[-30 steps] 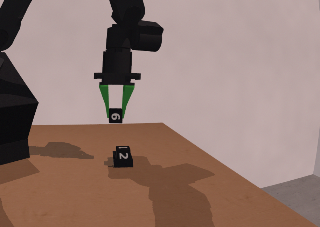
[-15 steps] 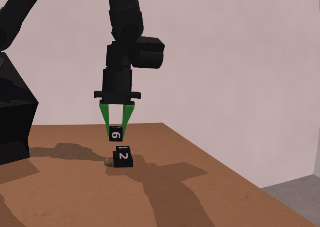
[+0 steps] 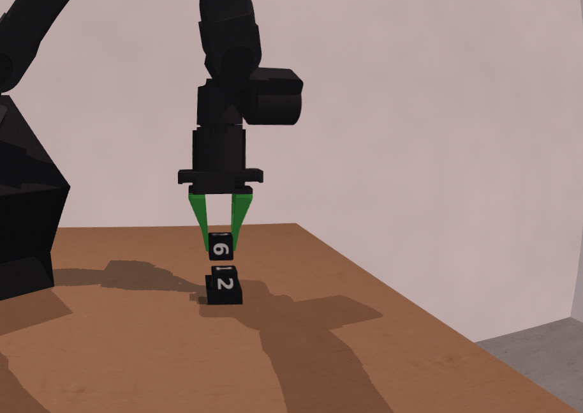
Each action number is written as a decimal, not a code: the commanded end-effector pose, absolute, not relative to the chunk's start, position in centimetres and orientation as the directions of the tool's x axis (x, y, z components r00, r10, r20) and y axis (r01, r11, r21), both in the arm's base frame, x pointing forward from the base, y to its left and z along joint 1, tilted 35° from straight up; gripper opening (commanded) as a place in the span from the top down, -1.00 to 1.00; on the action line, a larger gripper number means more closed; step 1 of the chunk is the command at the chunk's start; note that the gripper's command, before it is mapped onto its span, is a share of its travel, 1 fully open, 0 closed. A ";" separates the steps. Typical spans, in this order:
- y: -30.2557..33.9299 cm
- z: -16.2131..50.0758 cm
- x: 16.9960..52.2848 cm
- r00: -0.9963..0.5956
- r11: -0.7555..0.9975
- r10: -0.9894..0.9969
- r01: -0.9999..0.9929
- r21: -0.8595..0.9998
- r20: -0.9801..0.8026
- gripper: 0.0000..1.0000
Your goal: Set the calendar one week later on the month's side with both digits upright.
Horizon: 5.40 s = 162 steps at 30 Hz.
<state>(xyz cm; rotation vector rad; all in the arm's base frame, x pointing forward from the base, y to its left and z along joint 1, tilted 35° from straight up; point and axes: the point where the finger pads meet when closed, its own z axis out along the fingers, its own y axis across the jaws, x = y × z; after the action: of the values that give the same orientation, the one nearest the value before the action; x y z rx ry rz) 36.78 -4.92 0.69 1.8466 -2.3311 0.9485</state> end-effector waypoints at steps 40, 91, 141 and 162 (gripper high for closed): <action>-4.6 -0.1 36.5 -0.280 0.105 -0.886 -0.898 -0.428 0.371 0.49; -5.6 -1.3 37.7 -0.286 0.104 -0.887 -0.890 -0.444 0.363 0.49; -5.6 -1.1 37.8 -0.283 0.100 -0.888 -0.889 -0.448 0.364 0.49; -6.0 -1.7 38.1 -0.287 0.103 -0.886 -0.888 -0.448 0.364 0.49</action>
<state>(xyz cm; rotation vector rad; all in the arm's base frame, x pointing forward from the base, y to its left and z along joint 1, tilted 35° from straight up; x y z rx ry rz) 37.69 -6.31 -1.82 1.8514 -2.3233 0.9429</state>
